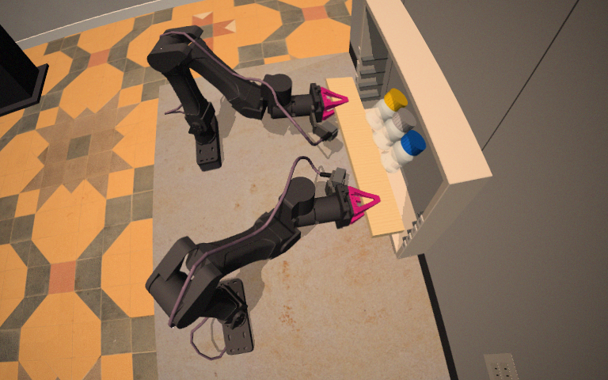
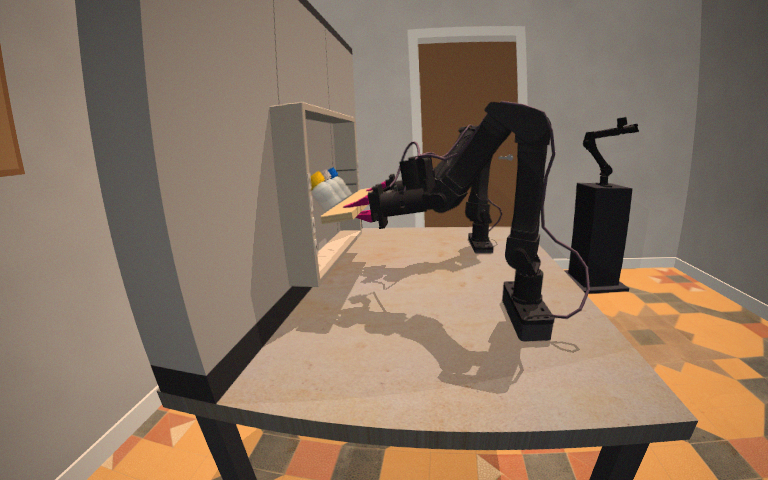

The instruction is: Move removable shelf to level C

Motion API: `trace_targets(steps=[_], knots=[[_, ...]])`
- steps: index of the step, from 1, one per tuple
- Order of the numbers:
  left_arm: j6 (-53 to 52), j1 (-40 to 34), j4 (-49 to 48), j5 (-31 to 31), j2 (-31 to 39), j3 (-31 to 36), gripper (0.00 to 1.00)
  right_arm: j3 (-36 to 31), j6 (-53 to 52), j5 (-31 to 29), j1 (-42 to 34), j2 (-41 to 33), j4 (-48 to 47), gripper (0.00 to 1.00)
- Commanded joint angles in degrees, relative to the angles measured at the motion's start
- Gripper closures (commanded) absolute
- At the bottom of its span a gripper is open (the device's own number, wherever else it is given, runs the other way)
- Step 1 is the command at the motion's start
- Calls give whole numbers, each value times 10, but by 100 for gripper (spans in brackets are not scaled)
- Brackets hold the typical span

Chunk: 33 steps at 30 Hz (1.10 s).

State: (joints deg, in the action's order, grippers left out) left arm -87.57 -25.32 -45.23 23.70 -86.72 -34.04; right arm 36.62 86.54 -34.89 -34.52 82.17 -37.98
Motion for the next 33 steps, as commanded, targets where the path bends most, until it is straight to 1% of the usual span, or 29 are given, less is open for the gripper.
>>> trace_targets(steps=[1, 26, 33], knots=[[-22, -2, -56, 6, 9, -6, 100, 4, 31, -19, 0, -17, -50, 100], [-22, -2, -69, 6, 2, -1, 100, -1, 31, -18, 0, -13, -60, 100], [-23, -2, -59, 6, 8, -5, 100, 4, 31, -18, 0, -17, -51, 100]])
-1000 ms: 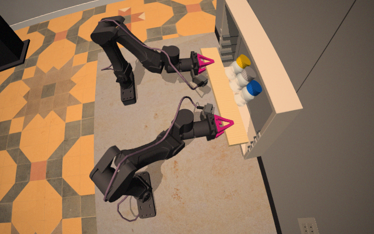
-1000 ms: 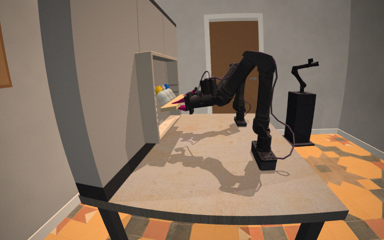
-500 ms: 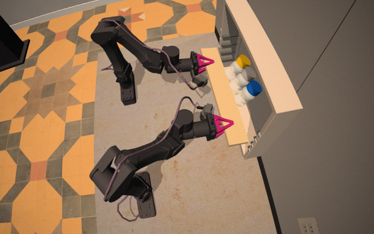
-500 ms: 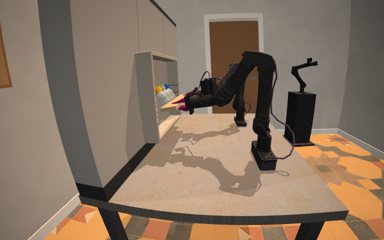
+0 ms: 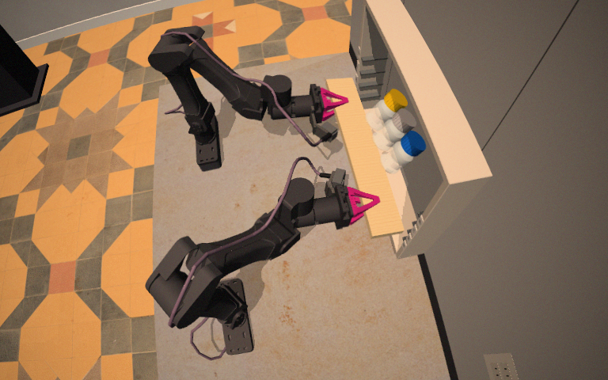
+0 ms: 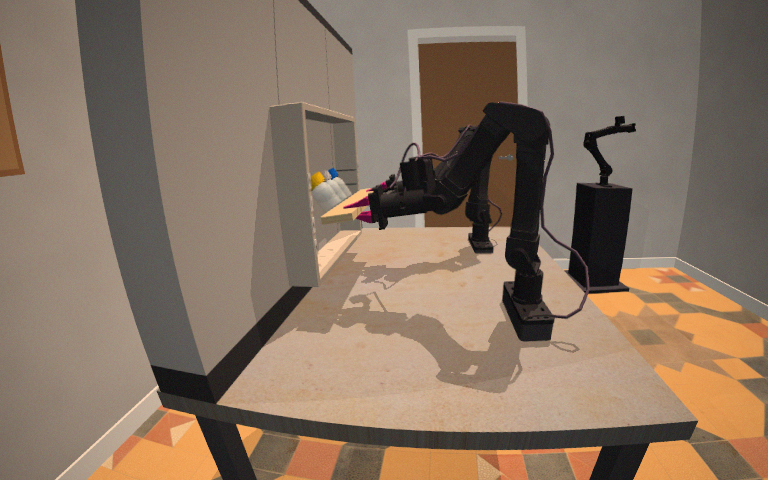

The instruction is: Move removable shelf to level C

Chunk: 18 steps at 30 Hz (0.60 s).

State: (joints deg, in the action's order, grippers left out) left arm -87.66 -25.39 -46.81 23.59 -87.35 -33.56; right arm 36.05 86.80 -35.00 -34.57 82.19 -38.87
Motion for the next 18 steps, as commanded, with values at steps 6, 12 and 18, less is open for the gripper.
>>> trace_targets(steps=[6, 12, 18], knots=[[-22, -1, -31, 7, 22, -15, 100, 16, 29, -17, 0, -24, -30, 100], [-22, -1, -23, 7, 27, -19, 100, 20, 29, -17, 0, -28, -23, 100], [-22, -2, 3, 7, 44, -29, 100, 32, 29, -18, 0, -40, 1, 100]])
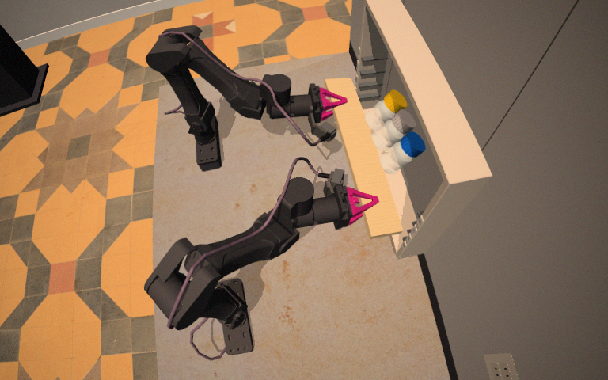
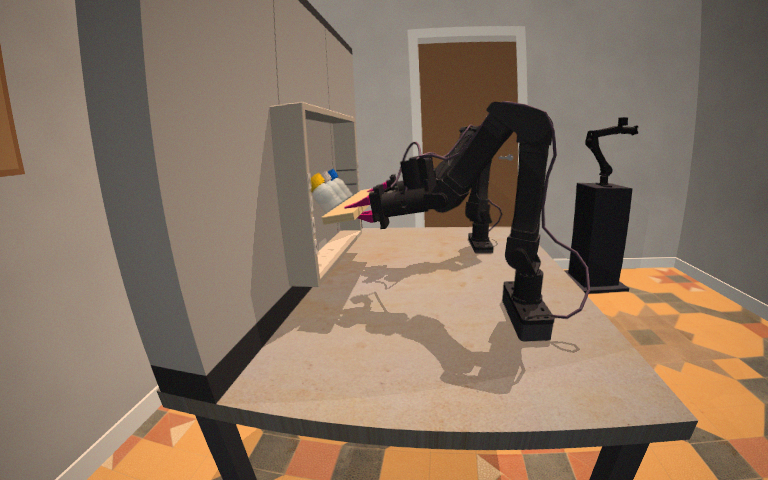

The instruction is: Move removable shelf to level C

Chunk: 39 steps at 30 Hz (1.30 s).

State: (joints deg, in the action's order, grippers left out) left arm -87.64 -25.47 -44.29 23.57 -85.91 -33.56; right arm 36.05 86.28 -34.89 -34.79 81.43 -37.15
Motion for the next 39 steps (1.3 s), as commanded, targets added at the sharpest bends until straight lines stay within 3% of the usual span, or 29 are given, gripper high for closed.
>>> trace_targets(steps=[1, 39], knots=[[-23, -1, -18, 8, 32, -31, 100, 34, 35, -19, 2, -34, -13, 100], [-22, -2, 126, 10, 97, -109, 100, 123, 33, -22, 0, -81, 125, 100]])
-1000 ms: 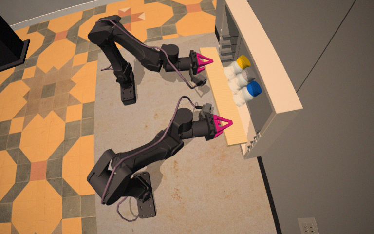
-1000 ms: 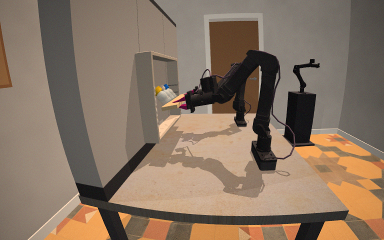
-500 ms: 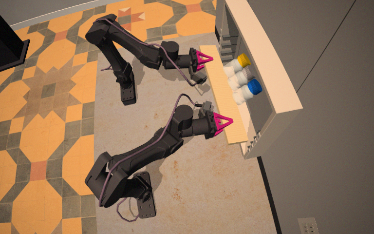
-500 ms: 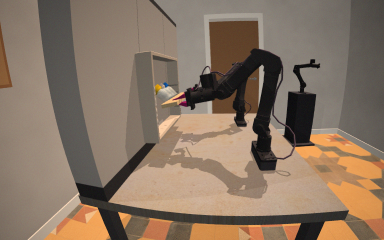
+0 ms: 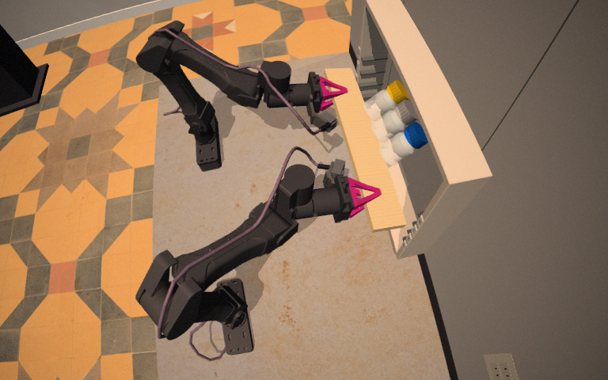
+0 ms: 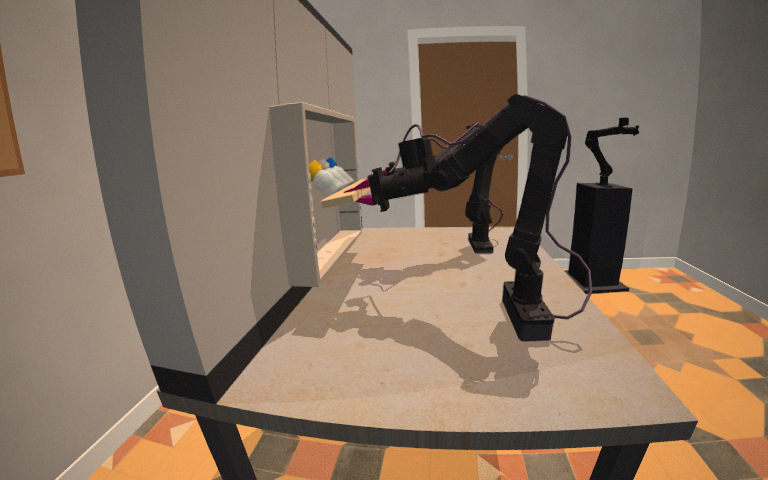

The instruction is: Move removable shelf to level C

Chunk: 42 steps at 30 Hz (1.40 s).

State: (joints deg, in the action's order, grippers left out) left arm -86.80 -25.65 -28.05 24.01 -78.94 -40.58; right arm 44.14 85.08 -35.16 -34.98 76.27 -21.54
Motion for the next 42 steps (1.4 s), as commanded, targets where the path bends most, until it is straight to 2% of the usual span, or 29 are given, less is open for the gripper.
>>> trace_targets(steps=[1, 42], knots=[[-31, 0, -33, 5, 28, -41, 100, 46, 45, -19, 2, -30, -27, 100], [-31, 30, -55, -25, -61, -106, 100, 97, 47, 26, 48, 47, -52, 100]])
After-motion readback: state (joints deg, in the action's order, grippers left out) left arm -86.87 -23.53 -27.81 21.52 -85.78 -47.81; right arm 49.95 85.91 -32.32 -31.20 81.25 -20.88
